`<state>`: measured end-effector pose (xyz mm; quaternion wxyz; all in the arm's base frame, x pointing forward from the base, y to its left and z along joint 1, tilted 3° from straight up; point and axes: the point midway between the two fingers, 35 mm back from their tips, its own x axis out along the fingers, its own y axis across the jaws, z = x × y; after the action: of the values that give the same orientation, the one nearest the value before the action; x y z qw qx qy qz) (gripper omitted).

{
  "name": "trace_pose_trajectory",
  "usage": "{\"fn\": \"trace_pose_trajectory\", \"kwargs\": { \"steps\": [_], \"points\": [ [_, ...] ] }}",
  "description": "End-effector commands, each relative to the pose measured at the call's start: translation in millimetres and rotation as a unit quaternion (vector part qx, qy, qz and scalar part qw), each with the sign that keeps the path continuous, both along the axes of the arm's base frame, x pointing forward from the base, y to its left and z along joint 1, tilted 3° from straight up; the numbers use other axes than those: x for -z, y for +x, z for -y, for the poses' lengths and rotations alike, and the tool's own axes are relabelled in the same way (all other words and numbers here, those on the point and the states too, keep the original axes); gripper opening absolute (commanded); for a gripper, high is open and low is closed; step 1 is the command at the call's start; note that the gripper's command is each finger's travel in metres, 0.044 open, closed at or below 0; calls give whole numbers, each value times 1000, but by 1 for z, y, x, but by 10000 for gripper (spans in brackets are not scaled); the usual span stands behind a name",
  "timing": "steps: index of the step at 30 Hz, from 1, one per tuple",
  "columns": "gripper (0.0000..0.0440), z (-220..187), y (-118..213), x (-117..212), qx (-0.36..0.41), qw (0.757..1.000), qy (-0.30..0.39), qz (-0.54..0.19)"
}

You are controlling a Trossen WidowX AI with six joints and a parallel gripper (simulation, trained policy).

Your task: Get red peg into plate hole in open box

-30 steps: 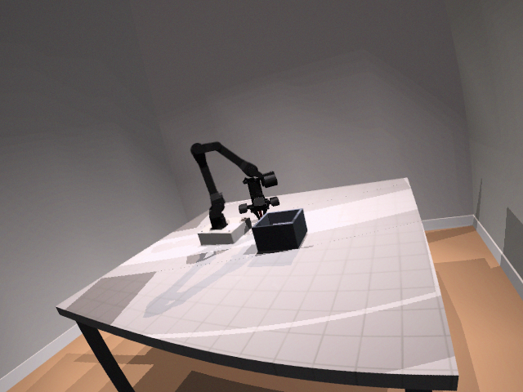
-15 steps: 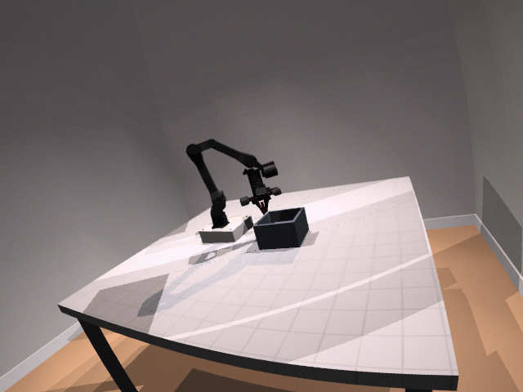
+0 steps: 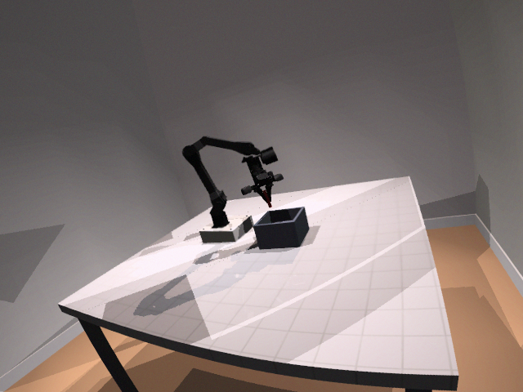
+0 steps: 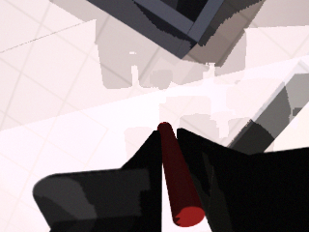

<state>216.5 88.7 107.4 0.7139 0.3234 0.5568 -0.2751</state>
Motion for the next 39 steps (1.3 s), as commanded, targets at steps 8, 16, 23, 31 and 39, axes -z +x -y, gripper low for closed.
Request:
{"fn": "trace_pose_trajectory", "kwargs": {
  "steps": [8,16,23,31,39],
  "points": [
    [0,31,31,-24,19,999,-17,28],
    [0,58,52,-30,44,998,-27,39],
    [0,81,68,-30,66,996,-33,47],
    [1,106,85,-25,91,994,-36,52],
    [5,126,98,-15,108,992,-33,48]
  ]
}}
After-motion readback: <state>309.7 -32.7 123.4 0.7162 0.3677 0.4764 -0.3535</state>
